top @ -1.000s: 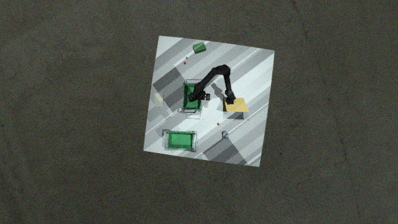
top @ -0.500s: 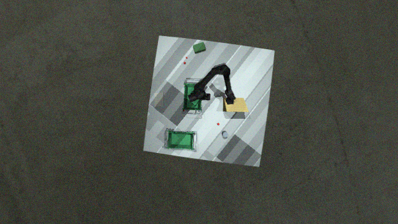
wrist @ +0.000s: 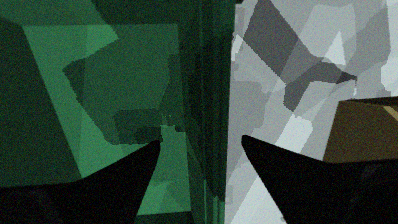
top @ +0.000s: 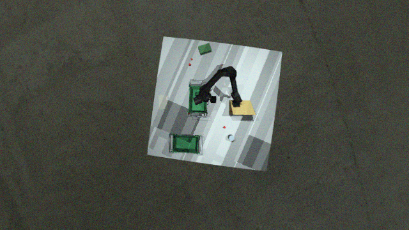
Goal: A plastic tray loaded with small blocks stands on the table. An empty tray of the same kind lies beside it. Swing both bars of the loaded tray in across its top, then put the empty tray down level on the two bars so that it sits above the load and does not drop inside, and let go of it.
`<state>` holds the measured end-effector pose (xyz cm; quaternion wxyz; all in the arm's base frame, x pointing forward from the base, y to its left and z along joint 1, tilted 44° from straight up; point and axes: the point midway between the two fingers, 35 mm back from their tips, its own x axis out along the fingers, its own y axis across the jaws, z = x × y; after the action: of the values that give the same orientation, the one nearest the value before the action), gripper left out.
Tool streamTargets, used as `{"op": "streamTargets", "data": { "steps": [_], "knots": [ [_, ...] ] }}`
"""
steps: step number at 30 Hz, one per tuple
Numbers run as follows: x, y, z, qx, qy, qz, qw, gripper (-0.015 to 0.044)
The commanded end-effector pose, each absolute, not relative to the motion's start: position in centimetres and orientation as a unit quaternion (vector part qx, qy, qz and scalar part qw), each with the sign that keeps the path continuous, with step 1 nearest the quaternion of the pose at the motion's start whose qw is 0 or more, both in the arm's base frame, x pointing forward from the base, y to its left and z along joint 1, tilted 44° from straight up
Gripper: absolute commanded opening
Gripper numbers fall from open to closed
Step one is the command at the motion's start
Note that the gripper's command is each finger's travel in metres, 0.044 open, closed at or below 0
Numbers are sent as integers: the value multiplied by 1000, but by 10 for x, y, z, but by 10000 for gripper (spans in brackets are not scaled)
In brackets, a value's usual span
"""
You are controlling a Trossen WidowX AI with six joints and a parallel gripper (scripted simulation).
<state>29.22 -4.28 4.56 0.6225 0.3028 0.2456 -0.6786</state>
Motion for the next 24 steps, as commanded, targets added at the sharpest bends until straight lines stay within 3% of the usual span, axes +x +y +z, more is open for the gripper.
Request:
{"op": "streamTargets", "data": {
  "steps": [1, 24],
  "knots": [
    [292, -43, 46, 303, 246, -679, 622, 440],
    [300, 20, 108, 303, 250, -678, 621, 440]
  ]
}}
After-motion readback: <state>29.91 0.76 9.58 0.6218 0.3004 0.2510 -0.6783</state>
